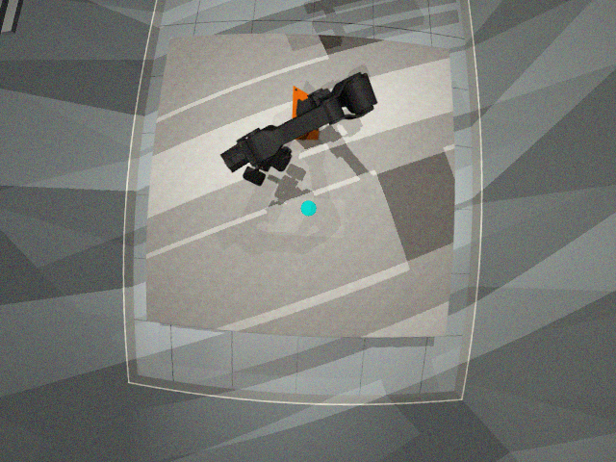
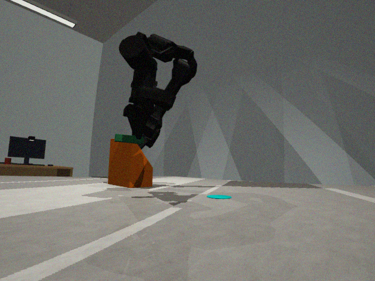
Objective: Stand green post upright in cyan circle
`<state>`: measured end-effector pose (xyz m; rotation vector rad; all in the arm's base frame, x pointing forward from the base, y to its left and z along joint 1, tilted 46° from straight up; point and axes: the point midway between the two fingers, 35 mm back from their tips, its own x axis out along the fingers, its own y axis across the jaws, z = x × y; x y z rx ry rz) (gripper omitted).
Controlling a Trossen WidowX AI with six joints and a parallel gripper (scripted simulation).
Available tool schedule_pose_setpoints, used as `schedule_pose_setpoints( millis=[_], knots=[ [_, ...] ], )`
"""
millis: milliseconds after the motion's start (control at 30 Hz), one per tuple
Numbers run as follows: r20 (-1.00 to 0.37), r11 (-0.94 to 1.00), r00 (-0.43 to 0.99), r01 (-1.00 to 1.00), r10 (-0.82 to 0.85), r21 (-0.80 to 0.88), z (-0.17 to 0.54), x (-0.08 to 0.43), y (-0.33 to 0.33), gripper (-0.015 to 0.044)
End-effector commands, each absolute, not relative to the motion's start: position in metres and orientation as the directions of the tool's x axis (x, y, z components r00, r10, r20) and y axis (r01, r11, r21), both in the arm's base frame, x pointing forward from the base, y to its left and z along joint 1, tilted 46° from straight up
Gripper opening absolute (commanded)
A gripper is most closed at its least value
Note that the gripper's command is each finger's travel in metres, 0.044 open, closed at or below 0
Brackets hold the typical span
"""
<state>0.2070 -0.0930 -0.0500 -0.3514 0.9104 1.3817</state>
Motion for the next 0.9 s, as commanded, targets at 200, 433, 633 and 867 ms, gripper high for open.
schedule_pose_setpoints(
  millis=[200,433,633,867],
  knots=[
    [-0.738,0.307,-0.067,-0.882,0.671,0.358,-0.037,0.23,-0.087,0.0023],
    [-0.742,0.381,-0.065,-0.826,0.668,0.415,-0.029,0.243,-0.082,0.0023],
    [-0.744,0.441,-0.063,-0.771,0.666,0.46,-0.022,0.253,-0.077,0.0023],
    [-0.743,0.508,-0.061,-0.692,0.667,0.513,-0.015,0.264,-0.071,0.0023]
  ],
)
